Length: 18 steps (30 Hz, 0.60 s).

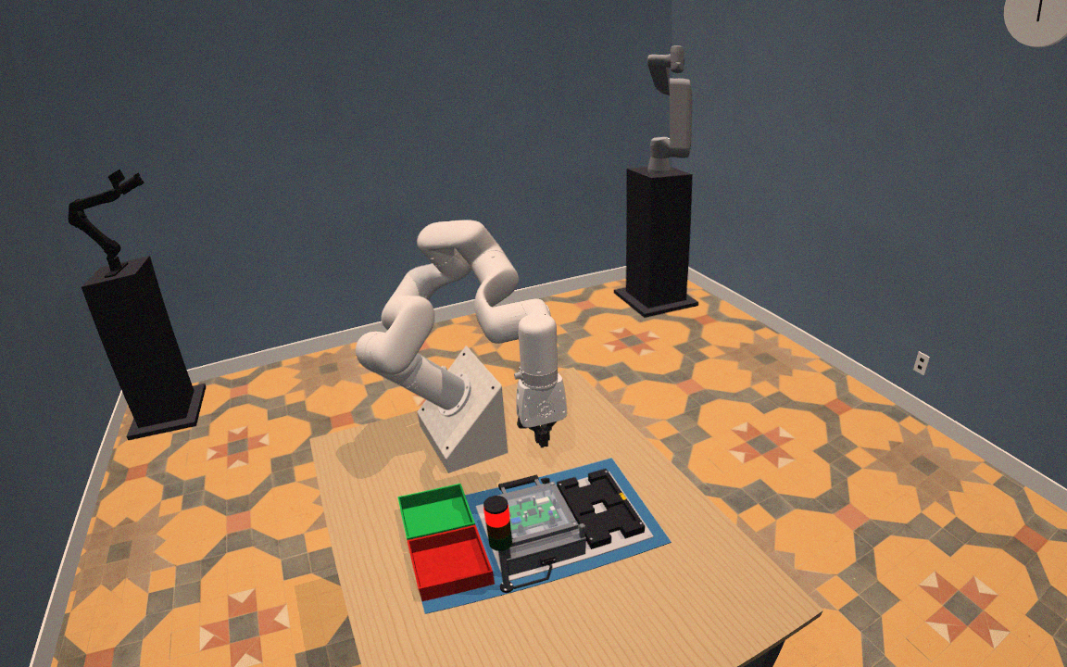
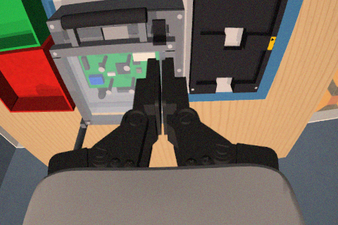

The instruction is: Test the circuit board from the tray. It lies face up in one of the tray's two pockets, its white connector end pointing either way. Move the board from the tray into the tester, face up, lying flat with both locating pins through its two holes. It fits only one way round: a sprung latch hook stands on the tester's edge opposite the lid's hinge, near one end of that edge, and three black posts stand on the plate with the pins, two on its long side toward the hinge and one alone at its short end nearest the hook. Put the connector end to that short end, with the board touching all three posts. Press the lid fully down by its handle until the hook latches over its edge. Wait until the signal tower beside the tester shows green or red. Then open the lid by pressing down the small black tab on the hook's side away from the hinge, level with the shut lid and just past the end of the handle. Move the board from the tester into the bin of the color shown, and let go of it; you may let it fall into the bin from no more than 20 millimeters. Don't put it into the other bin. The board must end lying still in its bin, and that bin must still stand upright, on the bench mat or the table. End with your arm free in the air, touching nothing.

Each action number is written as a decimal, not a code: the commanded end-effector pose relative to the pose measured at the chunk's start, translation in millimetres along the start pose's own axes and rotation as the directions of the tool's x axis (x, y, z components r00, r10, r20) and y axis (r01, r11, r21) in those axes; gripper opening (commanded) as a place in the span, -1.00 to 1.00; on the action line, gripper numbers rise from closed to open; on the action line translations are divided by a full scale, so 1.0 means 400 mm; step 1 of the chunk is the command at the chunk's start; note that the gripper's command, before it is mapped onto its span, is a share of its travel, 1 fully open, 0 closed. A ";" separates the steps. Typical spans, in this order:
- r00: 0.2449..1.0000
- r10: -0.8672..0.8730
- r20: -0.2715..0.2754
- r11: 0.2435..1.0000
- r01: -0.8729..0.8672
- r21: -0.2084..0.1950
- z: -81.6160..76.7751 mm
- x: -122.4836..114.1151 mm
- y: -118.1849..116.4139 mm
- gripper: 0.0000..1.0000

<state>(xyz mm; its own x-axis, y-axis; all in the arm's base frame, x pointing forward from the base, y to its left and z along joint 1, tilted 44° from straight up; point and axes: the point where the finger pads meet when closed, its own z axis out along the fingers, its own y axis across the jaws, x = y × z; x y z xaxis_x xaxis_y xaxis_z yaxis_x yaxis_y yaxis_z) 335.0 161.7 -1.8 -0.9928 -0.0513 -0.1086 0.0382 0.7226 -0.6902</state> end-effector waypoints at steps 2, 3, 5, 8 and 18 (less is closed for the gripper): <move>1.000 0.000 0.003 1.000 0.000 -0.003 0.000 -0.002 0.005 -1.00; 1.000 0.000 0.003 1.000 0.000 -0.003 0.004 -0.002 0.005 -1.00; 1.000 0.000 0.003 1.000 0.000 -0.003 0.016 -0.002 0.005 -1.00; 1.000 0.000 0.003 1.000 0.000 -0.003 0.033 -0.002 0.005 -1.00; 1.000 0.000 0.003 1.000 0.000 -0.003 0.134 -0.003 0.006 -1.00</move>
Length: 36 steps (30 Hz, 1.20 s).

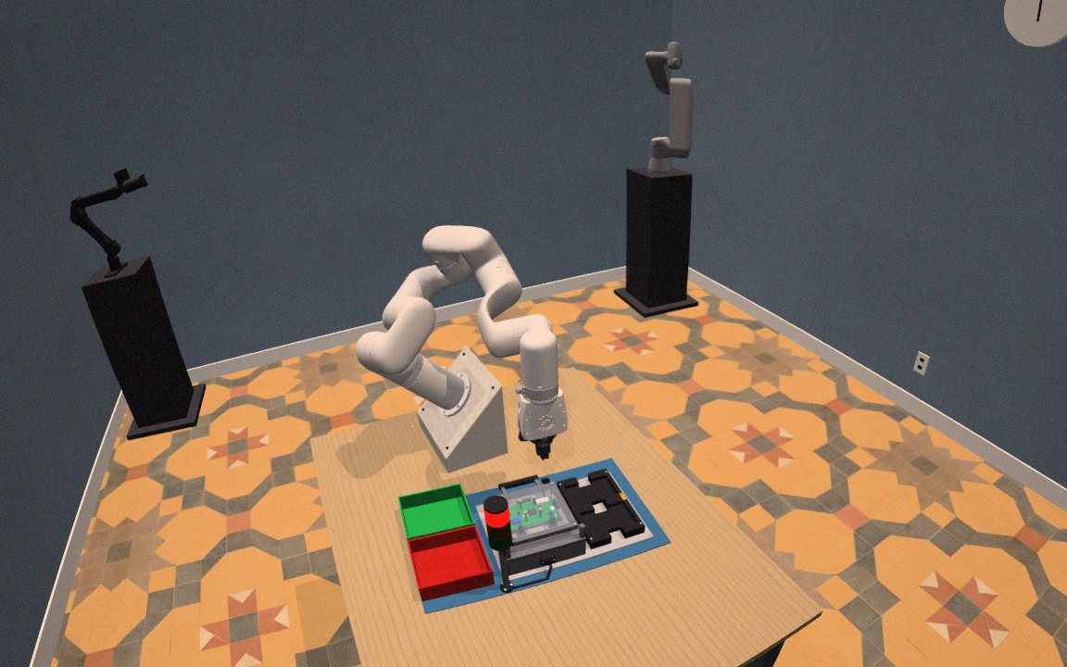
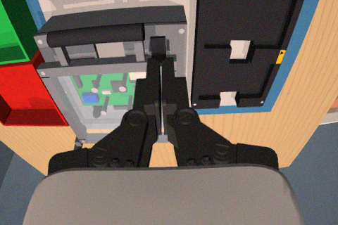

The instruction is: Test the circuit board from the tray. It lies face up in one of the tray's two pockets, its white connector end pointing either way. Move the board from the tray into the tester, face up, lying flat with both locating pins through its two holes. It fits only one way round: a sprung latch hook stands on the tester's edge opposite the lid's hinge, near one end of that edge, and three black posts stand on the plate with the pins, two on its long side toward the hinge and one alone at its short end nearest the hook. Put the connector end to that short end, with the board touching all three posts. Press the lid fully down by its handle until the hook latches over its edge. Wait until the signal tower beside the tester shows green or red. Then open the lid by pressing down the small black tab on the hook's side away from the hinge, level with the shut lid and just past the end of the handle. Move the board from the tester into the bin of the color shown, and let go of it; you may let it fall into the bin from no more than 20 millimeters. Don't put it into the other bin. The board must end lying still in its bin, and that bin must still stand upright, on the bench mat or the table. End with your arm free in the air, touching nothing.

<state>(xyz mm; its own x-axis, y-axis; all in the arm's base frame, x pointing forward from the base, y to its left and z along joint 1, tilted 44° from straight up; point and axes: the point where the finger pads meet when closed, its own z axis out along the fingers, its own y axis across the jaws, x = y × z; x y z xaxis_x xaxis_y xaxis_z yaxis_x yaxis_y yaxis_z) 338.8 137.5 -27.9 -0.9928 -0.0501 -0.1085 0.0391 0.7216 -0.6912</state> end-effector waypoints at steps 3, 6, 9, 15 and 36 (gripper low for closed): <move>1.000 -0.001 0.004 1.000 0.001 -0.004 0.068 -0.004 0.004 -1.00; 1.000 -0.001 0.004 1.000 0.001 -0.004 0.079 -0.004 0.004 -1.00; 1.000 -0.001 0.004 1.000 0.001 -0.004 0.081 -0.004 0.004 -1.00; 1.000 -0.001 0.004 1.000 0.001 -0.004 0.081 -0.004 0.004 -1.00; 1.000 -0.001 0.004 1.000 0.001 -0.004 0.141 -0.006 0.007 -1.00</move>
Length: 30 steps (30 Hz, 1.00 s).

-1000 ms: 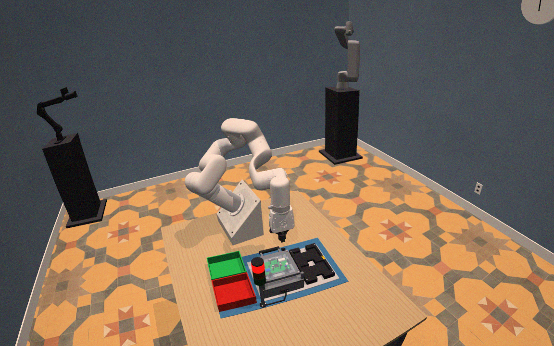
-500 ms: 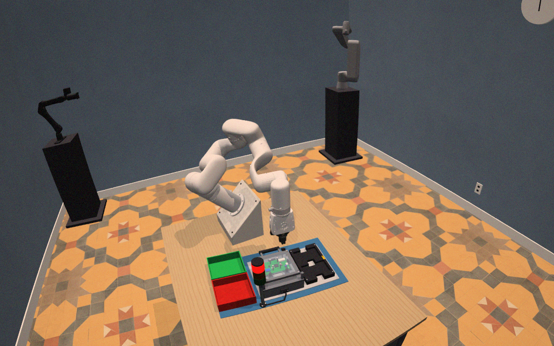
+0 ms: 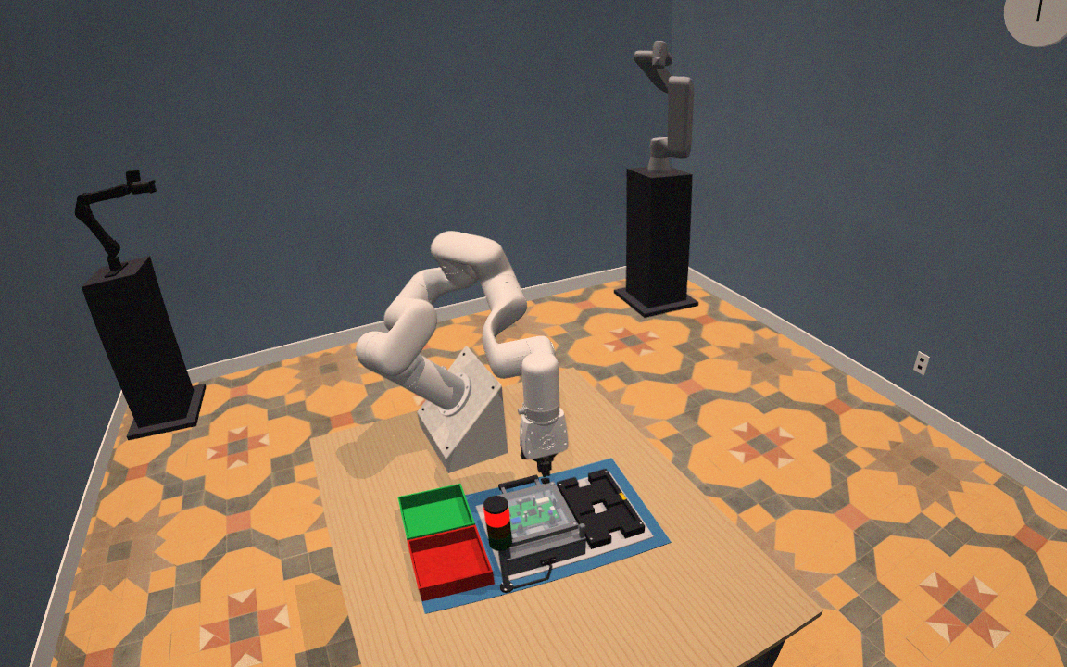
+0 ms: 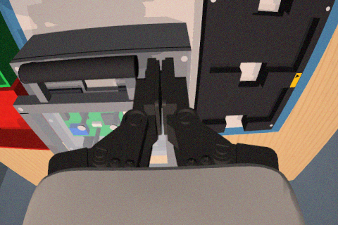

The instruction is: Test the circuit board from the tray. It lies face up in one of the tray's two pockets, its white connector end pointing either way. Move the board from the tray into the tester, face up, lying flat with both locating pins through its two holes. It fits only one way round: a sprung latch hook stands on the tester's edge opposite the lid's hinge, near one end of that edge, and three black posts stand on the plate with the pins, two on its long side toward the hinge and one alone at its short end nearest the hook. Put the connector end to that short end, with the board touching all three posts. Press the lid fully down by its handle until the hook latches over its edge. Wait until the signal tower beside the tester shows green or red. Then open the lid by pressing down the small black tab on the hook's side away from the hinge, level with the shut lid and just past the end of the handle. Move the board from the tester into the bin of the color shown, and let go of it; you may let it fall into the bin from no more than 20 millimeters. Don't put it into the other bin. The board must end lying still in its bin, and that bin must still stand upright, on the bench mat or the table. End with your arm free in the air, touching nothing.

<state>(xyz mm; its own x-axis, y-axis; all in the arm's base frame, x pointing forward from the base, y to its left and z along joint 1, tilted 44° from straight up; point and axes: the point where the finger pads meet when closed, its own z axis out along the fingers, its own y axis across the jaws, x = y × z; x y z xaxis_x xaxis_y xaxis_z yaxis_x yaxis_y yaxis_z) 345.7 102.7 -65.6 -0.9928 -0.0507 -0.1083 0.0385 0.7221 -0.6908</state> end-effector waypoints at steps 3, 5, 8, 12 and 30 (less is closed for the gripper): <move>1.000 -0.001 0.004 1.000 0.001 -0.003 0.014 -0.003 0.004 -1.00; 1.000 -0.001 0.004 1.000 0.001 -0.003 0.014 -0.003 0.004 -1.00; 1.000 -0.001 0.004 1.000 0.001 -0.003 0.014 -0.003 0.004 -1.00; 1.000 -0.001 0.004 1.000 0.001 -0.003 0.014 -0.004 0.004 -1.00; 1.000 -0.001 0.004 1.000 0.001 -0.003 0.020 -0.004 0.004 -1.00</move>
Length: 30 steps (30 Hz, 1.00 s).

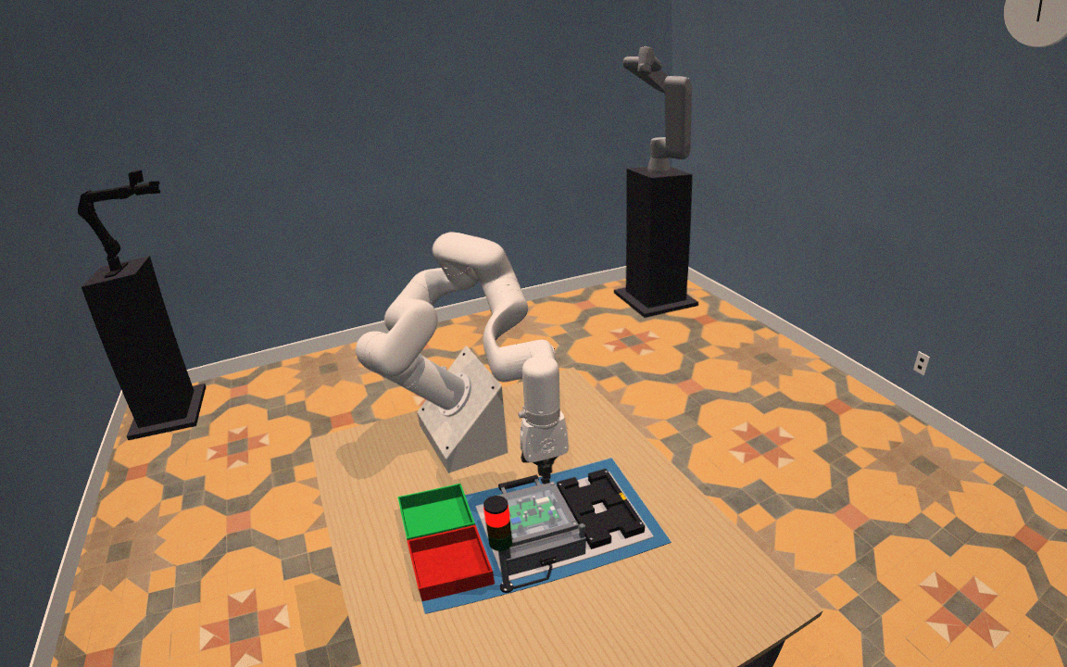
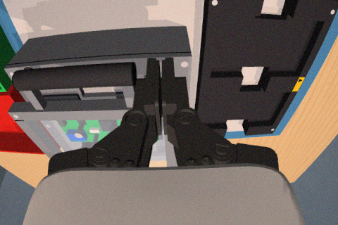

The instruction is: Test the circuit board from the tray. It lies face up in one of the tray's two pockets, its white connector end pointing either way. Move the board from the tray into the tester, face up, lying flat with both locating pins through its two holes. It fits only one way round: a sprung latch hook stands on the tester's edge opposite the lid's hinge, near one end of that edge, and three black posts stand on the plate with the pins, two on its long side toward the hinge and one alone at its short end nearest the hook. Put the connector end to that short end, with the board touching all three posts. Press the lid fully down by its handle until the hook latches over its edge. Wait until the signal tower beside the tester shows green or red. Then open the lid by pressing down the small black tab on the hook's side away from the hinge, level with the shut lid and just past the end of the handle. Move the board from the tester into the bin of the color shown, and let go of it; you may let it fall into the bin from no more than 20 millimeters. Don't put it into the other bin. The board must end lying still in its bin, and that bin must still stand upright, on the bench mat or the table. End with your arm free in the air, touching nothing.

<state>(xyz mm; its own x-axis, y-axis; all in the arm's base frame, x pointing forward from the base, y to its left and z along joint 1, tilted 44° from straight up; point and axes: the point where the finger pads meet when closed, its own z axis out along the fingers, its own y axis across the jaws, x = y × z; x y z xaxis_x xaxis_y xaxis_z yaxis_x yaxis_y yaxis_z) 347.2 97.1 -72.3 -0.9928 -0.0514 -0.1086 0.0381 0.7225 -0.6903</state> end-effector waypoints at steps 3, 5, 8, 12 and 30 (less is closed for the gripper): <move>1.000 0.000 0.003 1.000 0.000 -0.003 -0.002 -0.002 0.002 -1.00; 1.000 0.000 0.003 1.000 0.000 -0.003 -0.002 -0.002 0.002 -1.00; 1.000 0.000 0.003 1.000 0.000 -0.003 -0.001 -0.002 0.002 -1.00; 1.000 0.000 0.003 1.000 0.000 -0.003 0.001 -0.002 0.002 -1.00; 1.000 0.000 0.003 1.000 0.000 -0.003 0.004 -0.002 0.002 -1.00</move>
<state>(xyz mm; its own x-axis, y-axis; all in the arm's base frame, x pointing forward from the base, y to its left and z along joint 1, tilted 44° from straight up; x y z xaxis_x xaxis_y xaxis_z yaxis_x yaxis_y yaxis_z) 347.2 95.4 -74.6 -0.9929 -0.0514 -0.1076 0.0374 0.7229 -0.6899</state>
